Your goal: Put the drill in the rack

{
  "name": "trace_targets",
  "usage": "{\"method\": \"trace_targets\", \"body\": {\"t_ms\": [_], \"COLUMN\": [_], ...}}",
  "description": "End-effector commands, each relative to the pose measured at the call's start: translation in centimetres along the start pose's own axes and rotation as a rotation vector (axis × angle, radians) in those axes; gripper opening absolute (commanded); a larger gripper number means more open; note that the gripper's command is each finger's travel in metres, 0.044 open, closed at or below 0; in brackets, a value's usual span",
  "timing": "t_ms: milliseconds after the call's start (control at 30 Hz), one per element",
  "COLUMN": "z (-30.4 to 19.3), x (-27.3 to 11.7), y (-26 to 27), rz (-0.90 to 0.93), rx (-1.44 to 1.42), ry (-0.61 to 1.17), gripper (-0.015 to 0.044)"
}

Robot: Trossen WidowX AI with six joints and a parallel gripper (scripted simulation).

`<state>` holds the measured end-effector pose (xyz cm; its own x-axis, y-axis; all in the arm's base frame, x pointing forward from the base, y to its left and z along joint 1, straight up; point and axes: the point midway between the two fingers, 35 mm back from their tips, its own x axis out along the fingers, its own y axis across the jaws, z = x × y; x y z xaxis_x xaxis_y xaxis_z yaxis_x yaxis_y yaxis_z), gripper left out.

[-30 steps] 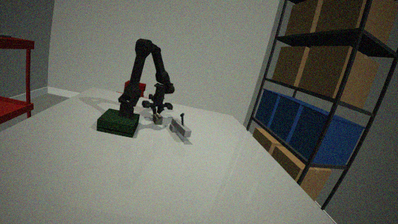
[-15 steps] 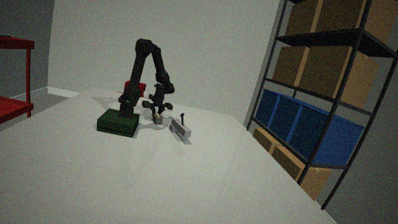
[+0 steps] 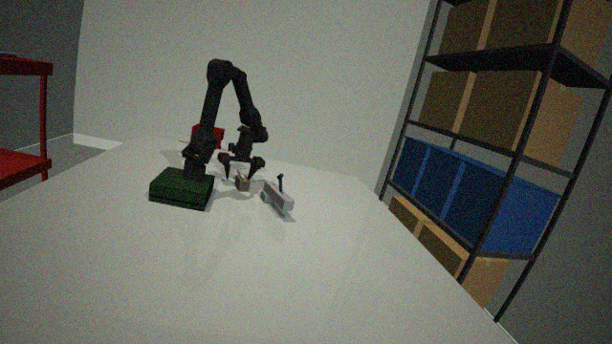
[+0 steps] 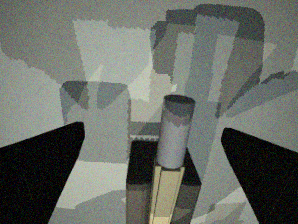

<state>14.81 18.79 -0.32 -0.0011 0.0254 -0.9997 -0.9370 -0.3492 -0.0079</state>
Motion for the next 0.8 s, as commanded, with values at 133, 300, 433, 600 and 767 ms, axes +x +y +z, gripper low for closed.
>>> {"method": "trace_targets", "body": {"t_ms": [133, 300, 433, 600, 767], "z": [0.2, 0.3, 0.3, 0.1, -1.1], "x": [-3.8, -6.3, -6.4, -7.9, -11.7], "y": [-0.1, -0.2, -0.4, -5.0, -12.1], "rz": [-0.014, -0.014, -0.017, -0.184, -0.436], "rx": [0.004, 0.004, 0.007, 0.22, 0.538], "ry": [0.004, 0.004, 0.0, -0.072, -0.223], "gripper": [0.044, 0.044, 0.044, 0.044, 0.044]}}
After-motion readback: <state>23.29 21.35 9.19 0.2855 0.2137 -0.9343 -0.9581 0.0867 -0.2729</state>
